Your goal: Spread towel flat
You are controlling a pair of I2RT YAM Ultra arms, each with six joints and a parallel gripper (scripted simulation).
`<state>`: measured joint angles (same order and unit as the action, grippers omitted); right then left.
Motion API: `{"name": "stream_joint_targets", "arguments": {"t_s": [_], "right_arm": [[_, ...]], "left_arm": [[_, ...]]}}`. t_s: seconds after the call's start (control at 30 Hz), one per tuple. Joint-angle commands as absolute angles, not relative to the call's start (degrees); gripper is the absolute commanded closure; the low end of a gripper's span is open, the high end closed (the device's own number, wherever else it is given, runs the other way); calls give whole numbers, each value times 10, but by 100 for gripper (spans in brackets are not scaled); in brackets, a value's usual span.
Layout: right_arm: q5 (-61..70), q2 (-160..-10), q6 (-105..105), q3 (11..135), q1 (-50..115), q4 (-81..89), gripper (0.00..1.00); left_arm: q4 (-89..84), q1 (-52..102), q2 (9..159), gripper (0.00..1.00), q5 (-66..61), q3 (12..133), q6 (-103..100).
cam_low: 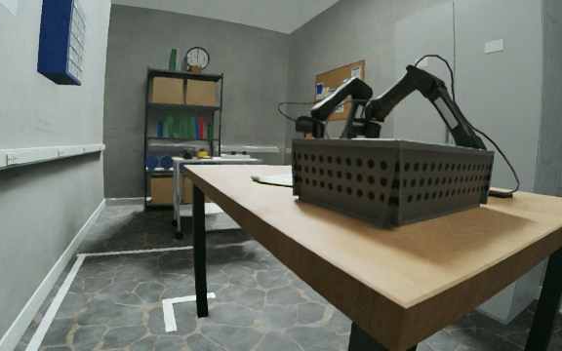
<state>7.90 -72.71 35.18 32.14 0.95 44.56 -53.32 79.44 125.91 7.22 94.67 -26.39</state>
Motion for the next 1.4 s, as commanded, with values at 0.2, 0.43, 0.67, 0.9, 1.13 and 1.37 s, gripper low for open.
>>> {"name": "stream_joint_targets", "arguments": {"t_s": [0.2,0.43,0.67,0.9,1.13,1.37], "right_arm": [[80,-726,345,300,19,434,85],[75,-709,339,294,26,443,95],[72,-719,352,295,9,457,100],[67,-699,350,293,12,452,100],[60,-658,372,345,-9,517,100],[65,-655,375,348,-12,523,100]], "left_arm": [[-516,782,1268,89,69,929,-254],[-518,779,1251,98,75,926,-251],[-533,794,1264,100,64,933,-263],[-532,787,1262,100,59,938,-259],[-588,784,1225,100,49,1000,-257],[-592,784,1245,100,53,1006,-257]]}}
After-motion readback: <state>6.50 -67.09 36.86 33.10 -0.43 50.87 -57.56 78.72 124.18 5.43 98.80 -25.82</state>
